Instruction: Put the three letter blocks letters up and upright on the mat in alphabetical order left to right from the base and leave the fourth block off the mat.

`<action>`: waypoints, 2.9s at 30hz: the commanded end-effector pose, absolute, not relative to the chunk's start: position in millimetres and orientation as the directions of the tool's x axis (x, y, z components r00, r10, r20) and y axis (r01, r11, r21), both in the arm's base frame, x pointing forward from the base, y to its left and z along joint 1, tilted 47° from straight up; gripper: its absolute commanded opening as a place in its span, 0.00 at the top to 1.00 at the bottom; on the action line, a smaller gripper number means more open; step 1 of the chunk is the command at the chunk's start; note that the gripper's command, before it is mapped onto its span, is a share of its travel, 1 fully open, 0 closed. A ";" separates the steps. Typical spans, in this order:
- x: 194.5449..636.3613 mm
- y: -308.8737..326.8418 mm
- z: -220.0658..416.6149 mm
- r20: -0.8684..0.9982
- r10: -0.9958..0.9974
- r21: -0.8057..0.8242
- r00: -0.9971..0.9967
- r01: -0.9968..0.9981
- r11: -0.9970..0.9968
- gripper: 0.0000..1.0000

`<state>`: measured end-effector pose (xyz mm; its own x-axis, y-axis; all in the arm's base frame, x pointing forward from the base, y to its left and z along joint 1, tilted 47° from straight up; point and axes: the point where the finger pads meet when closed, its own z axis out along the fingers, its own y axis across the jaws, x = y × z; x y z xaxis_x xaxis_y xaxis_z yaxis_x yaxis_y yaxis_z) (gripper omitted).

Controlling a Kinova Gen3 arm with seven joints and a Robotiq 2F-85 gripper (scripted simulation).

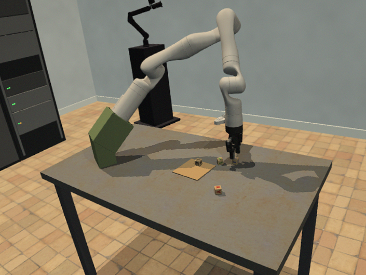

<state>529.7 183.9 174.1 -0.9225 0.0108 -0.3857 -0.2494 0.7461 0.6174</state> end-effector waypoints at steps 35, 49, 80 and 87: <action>530.8 183.0 174.8 -0.387 0.012 0.617 -0.922 -0.249 0.747 0.38; 530.8 183.0 174.8 -0.387 0.012 0.617 -0.922 -0.249 0.747 0.38; 534.4 191.0 166.6 -0.387 0.012 0.617 -0.922 -0.249 0.746 0.38; 537.4 197.6 159.7 -0.387 0.012 0.617 -0.922 -0.249 0.746 0.38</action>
<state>537.6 194.8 163.9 -0.9201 0.0141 -0.3915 -0.2504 0.7474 0.6154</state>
